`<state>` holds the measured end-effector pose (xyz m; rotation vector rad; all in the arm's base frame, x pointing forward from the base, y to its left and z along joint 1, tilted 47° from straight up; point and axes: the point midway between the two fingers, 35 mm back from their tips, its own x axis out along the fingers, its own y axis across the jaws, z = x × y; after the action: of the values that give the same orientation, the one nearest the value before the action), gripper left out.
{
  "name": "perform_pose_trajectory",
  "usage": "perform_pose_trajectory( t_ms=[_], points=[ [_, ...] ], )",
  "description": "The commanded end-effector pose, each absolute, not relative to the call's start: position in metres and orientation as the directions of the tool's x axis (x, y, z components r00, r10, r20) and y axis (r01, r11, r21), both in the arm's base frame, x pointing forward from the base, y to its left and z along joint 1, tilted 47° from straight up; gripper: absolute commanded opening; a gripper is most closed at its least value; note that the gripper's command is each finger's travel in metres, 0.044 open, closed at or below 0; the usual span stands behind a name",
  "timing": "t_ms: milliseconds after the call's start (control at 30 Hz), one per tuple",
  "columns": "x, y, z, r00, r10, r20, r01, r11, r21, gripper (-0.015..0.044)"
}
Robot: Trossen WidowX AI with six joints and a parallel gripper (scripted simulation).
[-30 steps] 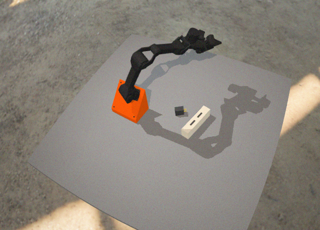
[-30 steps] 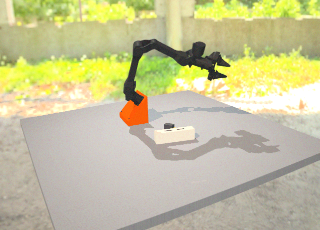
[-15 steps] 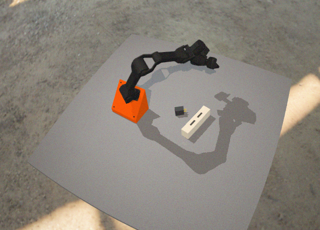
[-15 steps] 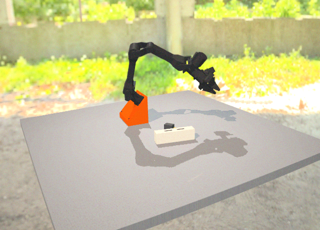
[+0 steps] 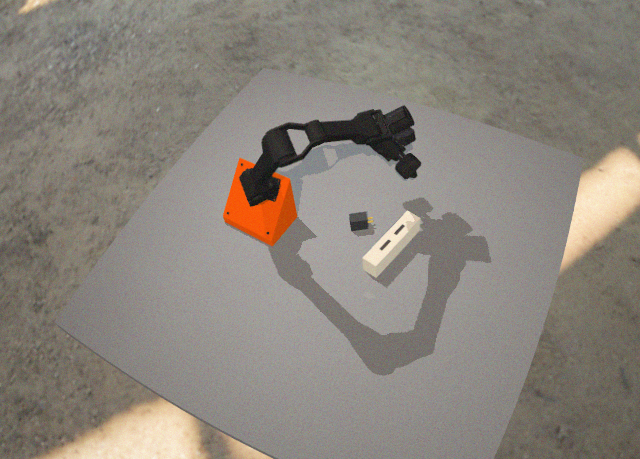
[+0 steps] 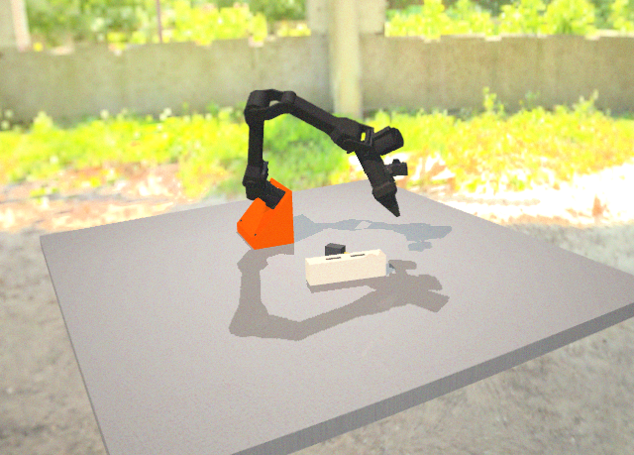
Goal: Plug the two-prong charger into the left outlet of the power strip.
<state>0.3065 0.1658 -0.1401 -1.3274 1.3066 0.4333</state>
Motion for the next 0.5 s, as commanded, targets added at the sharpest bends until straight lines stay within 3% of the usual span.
perform_pose_trajectory(
  t_ms=[0,467],
  points=[
    [0.296,0.138,-0.13,0.239,-0.497,-0.834,-0.808,0.374,-0.454,0.044],
    [0.254,0.063,-0.099,0.006,-0.688,-0.726,-0.658,0.544,-0.521,0.044]
  ],
)
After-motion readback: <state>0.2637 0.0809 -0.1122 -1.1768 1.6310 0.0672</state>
